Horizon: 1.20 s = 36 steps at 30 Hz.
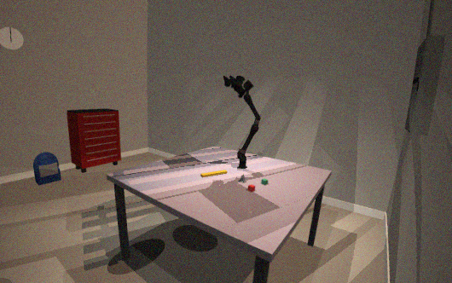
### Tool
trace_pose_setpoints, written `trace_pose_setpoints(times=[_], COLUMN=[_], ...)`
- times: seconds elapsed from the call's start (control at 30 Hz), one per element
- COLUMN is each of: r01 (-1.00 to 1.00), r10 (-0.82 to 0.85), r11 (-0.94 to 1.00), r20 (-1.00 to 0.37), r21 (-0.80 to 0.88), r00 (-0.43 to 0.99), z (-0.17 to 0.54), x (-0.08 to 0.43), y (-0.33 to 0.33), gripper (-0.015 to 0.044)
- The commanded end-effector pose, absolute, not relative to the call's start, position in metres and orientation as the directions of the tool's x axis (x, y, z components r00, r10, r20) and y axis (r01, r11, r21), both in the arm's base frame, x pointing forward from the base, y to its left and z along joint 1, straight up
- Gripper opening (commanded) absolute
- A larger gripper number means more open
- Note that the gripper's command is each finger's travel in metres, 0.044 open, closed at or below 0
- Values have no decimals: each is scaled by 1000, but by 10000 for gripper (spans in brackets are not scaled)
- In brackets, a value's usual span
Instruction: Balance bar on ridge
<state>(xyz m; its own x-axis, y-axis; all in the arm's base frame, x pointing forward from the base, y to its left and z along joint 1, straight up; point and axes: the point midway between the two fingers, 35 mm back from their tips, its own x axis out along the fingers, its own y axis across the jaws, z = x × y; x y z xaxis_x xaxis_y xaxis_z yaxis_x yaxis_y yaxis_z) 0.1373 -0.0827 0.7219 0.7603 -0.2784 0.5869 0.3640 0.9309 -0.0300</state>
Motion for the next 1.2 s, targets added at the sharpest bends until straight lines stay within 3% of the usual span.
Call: trace_pose_setpoints(times=[0.0, 0.1, 0.33, 0.83, 1.17], r01=[364, 359, 342, 380, 450], r10=[-279, -293, -356, -372, -260], r11=[931, 933, 933, 863, 828], r20=[586, 566, 431, -92, -482], r21=[-28, -5, 114, 332, 334], r00=[761, 771, 829, 924, 837], z=[721, 716, 676, 515, 382], x=[138, 145, 190, 311, 366], y=[-83, -94, -143, -206, -192], gripper=[374, 315, 315, 315, 315])
